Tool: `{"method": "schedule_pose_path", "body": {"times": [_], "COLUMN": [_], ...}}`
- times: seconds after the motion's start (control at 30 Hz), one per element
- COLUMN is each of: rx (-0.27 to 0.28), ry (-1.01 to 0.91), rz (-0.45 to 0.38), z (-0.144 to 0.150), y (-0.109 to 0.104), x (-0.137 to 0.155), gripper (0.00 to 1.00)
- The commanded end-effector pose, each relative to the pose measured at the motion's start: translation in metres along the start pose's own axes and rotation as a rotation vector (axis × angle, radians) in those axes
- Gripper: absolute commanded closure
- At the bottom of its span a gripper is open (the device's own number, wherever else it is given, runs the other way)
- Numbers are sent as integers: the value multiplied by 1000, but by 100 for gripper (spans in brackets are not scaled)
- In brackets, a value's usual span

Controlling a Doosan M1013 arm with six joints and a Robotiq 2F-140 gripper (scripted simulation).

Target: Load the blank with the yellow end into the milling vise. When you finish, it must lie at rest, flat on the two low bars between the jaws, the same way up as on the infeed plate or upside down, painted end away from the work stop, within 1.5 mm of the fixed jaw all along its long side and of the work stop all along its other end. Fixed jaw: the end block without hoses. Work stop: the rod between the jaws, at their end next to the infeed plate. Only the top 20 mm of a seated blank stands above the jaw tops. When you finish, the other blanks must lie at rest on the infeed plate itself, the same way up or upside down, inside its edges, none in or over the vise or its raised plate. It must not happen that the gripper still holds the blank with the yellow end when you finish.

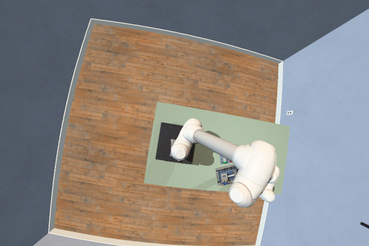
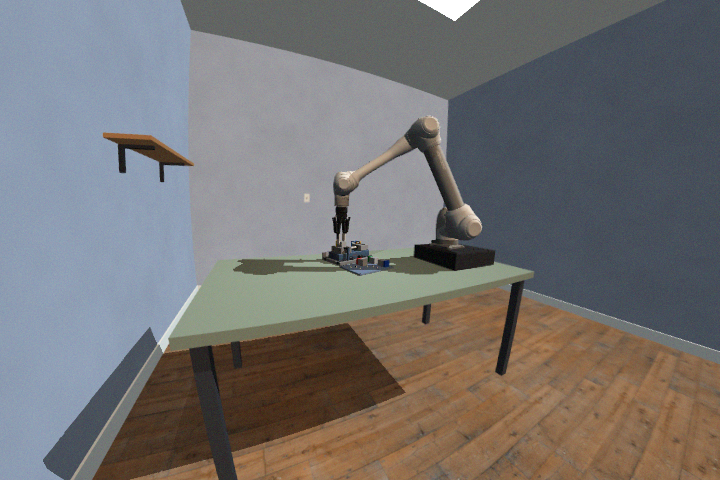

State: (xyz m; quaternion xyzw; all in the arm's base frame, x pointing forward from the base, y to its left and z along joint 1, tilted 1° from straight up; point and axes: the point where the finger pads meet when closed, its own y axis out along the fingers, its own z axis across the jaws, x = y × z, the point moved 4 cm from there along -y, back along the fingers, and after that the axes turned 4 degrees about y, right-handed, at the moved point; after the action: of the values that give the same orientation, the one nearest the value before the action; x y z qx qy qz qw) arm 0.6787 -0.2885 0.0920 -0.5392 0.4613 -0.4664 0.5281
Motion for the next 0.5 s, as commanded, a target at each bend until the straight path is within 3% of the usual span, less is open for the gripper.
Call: {"method": "schedule_pose_path", "body": {"times": [0.0, 0.47], "rx": [0, 0], "ry": [0, 0], "rz": [0, 0], "z": [0, 0], "y": [0, 1], "x": [0, 0], "gripper": [100, 100]}}
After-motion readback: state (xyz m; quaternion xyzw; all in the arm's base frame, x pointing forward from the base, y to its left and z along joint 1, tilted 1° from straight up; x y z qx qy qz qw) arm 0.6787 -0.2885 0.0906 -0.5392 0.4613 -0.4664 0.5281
